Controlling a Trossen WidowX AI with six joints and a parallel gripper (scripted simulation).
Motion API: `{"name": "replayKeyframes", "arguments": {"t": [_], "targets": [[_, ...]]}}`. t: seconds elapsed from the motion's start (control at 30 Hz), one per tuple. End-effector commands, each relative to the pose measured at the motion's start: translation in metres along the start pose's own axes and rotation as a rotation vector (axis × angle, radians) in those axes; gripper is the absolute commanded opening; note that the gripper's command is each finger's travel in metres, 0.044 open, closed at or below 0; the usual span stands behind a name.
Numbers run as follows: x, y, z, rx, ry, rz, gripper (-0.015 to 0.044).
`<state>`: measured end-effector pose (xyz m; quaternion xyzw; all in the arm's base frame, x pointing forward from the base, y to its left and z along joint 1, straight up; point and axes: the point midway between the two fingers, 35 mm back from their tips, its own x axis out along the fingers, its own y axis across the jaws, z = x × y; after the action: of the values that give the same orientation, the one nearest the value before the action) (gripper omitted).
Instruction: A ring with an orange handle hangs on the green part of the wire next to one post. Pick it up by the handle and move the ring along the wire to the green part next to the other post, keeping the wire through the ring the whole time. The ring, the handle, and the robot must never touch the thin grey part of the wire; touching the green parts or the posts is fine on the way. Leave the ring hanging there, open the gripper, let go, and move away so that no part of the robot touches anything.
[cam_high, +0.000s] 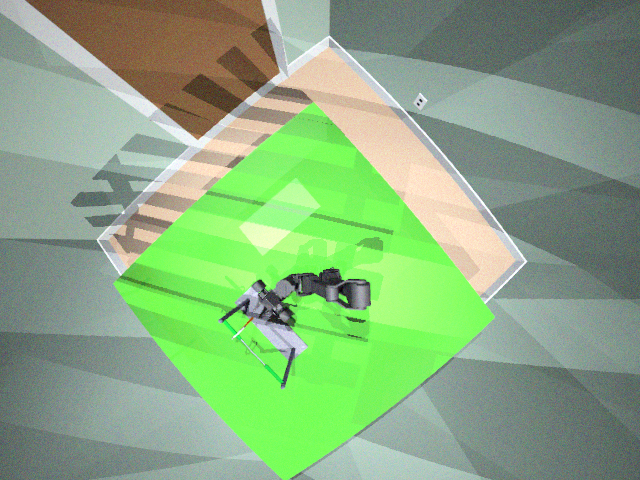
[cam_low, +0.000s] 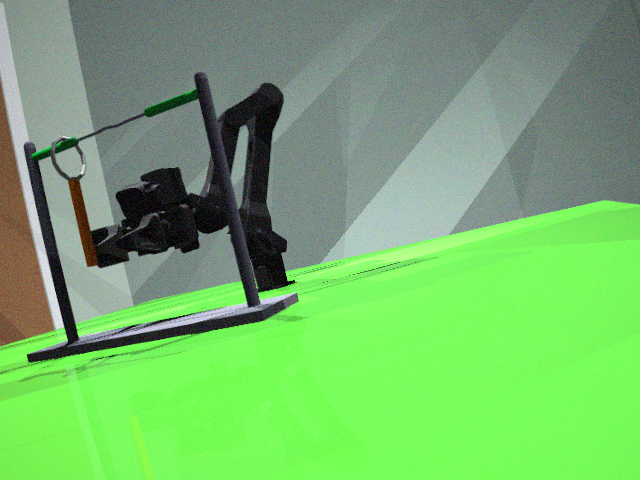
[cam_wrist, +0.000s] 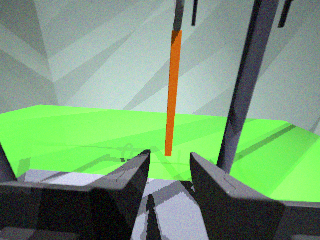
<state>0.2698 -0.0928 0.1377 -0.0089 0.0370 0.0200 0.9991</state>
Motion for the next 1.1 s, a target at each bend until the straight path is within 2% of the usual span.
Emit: {"name": "replayKeyframes", "arguments": {"t": [0.0,1.07], "targets": [[0.007,-0.002,0.001,0.005,0.001,-0.004,0.016],[0.055,-0.002,0.002,0.006,-0.004,-0.004,0.016]]}}
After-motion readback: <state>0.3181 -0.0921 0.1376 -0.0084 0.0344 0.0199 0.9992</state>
